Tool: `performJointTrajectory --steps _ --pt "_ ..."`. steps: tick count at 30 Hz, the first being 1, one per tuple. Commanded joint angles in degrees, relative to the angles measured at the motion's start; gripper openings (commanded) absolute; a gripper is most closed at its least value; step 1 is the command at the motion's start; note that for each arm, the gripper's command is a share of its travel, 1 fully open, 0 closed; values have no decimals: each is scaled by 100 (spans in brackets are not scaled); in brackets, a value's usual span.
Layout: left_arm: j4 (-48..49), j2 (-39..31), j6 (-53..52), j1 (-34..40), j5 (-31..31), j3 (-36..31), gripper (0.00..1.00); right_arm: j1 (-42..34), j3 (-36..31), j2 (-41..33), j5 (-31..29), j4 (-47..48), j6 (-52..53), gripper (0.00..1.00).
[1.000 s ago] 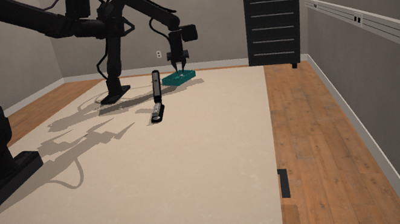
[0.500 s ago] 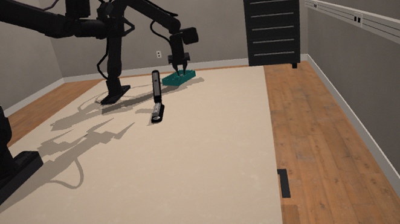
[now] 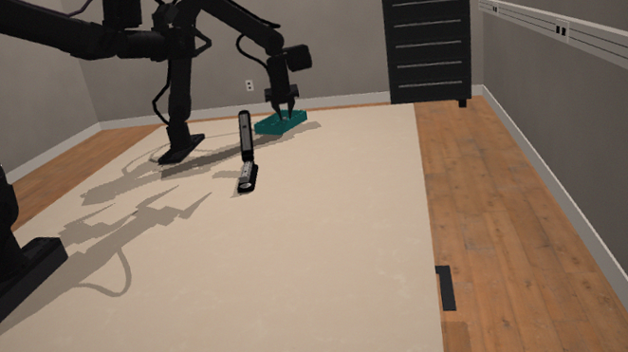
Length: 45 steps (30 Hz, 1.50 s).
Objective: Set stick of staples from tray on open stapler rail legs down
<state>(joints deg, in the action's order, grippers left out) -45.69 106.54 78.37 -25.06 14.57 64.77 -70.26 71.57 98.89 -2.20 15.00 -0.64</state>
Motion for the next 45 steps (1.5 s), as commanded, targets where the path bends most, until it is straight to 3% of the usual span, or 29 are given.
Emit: performJointTrajectory --steps 1,6,14,24,35,36,45 --pt "153 -92 -4 -19 16 -96 27 -5 14 -104 -10 40 -17 100" --pt "154 -93 -5 -19 16 -97 27 -5 14 -104 -10 40 -17 100" --pt "49 -27 23 8 17 6 18 -5 14 -104 -10 40 -17 100" --pt "49 -27 23 8 17 6 1 -5 14 -104 -10 40 -17 100" --pt "49 -27 23 8 17 6 0 -5 14 -104 -10 40 -17 100" --pt "49 -27 23 8 17 6 6 -5 14 -104 -10 40 -17 100" --pt "-994 -525 38 18 17 631 6 -5 14 -104 -10 40 -17 100"
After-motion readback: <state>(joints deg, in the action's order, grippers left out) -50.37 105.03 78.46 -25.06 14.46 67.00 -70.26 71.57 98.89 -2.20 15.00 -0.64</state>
